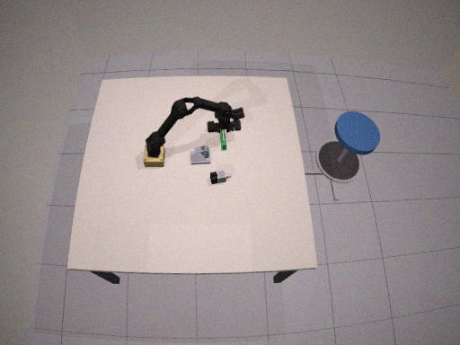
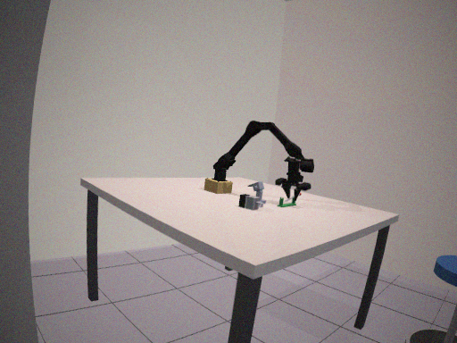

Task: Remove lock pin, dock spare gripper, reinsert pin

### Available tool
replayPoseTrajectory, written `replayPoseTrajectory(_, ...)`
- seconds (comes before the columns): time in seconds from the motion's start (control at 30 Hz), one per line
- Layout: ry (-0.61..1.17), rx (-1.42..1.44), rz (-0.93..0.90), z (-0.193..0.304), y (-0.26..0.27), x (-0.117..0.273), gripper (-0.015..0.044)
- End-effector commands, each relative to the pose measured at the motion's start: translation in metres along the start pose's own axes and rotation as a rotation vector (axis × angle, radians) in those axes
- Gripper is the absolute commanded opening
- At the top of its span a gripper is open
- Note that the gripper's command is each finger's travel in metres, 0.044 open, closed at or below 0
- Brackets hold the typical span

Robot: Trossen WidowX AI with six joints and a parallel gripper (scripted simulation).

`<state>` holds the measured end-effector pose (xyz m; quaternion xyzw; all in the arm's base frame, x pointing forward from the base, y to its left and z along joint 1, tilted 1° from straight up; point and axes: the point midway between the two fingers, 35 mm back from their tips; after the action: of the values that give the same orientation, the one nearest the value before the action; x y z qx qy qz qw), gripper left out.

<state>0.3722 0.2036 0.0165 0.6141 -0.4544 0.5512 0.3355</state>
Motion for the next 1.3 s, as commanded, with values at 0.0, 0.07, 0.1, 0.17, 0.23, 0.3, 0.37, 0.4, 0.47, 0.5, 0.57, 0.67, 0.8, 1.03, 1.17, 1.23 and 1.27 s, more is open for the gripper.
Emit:
replayPoseTrajectory(0.0,0.002,0.004,-0.009,0.002,0.003,-0.009,0.018)
replayPoseTrajectory(0.07,0.002,0.004,-0.009,0.002,0.003,-0.011,0.018)
replayPoseTrajectory(0.1,0.002,0.004,-0.009,0.003,0.003,-0.011,0.018)
replayPoseTrajectory(0.17,0.002,0.004,-0.009,0.003,0.003,-0.011,0.018)
replayPoseTrajectory(0.23,0.002,0.004,-0.009,0.003,0.003,-0.011,0.018)
replayPoseTrajectory(0.3,0.002,0.004,-0.009,0.003,0.003,-0.011,0.0154)
replayPoseTrajectory(0.37,0.002,0.004,-0.009,0.003,0.003,-0.011,0.0101)
replayPoseTrajectory(0.4,0.002,0.004,-0.009,0.003,0.003,-0.011,0.0075)
replayPoseTrajectory(0.47,0.002,0.004,-0.009,0.003,0.003,-0.011,0.0023)
replayPoseTrajectory(0.5,0.002,0.004,-0.009,0.003,0.003,-0.011,0.0016)
replayPoseTrajectory(0.57,0.002,0.004,-0.009,0.003,0.003,-0.011,0.0003)
replayPoseTrajectory(0.67,0.002,0.004,-0.009,0.003,0.003,-0.011,0.0)
replayPoseTrajectory(0.8,0.002,0.004,-0.009,0.003,0.003,-0.011,0.0)
replayPoseTrajectory(1.03,0.001,-0.001,-0.011,0.0,0.003,0.002,0.0)
replayPoseTrajectory(1.17,0.001,-0.002,-0.016,-0.001,0.004,0.009,0.0)
replayPoseTrajectory(1.23,0.001,-0.002,-0.016,-0.002,0.004,0.013,0.0)
replayPoseTrajectory(1.27,0.001,-0.002,-0.016,-0.002,0.004,0.016,0.0)
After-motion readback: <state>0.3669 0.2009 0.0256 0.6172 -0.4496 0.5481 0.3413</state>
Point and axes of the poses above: the point midway between the two fingers, 35 mm back from their tips, its own x axis back along the fingers, its own y axis across the jaws, z = x × y, and after that the axes turned 10 degrees about x, right-handed
